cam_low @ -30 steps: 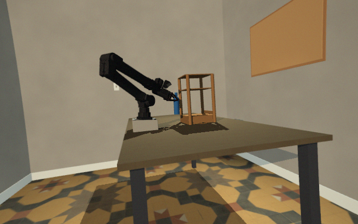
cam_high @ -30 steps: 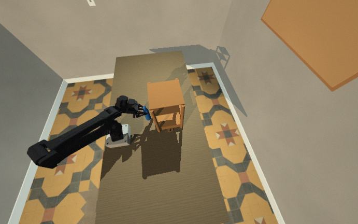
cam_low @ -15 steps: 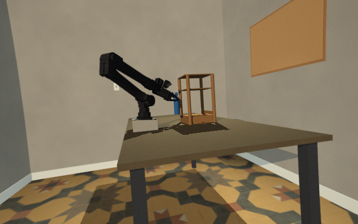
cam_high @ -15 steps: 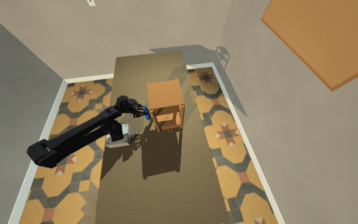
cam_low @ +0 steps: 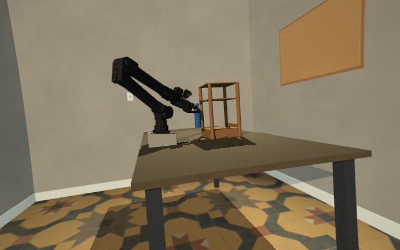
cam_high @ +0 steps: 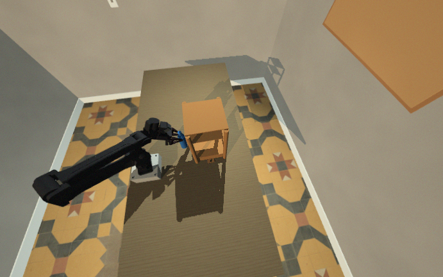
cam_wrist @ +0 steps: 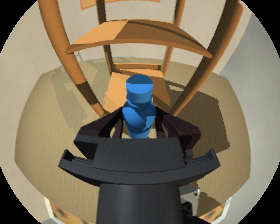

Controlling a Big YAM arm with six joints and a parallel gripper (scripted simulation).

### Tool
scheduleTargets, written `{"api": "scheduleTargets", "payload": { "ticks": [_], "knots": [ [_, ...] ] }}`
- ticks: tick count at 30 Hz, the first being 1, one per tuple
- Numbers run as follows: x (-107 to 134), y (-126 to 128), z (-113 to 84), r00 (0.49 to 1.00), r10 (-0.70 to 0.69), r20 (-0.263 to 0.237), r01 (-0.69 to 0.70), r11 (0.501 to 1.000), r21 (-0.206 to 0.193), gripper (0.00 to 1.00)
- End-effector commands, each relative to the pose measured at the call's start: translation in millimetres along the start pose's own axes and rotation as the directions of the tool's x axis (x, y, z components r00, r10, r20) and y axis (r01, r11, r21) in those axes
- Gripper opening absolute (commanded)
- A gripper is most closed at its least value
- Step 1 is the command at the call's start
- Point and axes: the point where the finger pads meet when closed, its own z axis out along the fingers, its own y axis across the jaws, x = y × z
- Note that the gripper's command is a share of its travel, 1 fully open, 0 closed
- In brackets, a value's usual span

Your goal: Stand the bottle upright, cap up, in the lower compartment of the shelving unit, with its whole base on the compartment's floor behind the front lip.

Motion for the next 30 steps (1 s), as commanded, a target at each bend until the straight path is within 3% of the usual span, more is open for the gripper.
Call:
{"api": "scheduleTargets", "payload": {
  "ticks": [1,30],
  "knots": [
    [-62.2,15.9,4.5,0.993,0.071,0.092,-0.069,0.997,-0.028,0.30],
    [-64.9,15.8,10.4,0.993,0.070,0.092,-0.067,0.997,-0.027,0.30]
  ]
}}
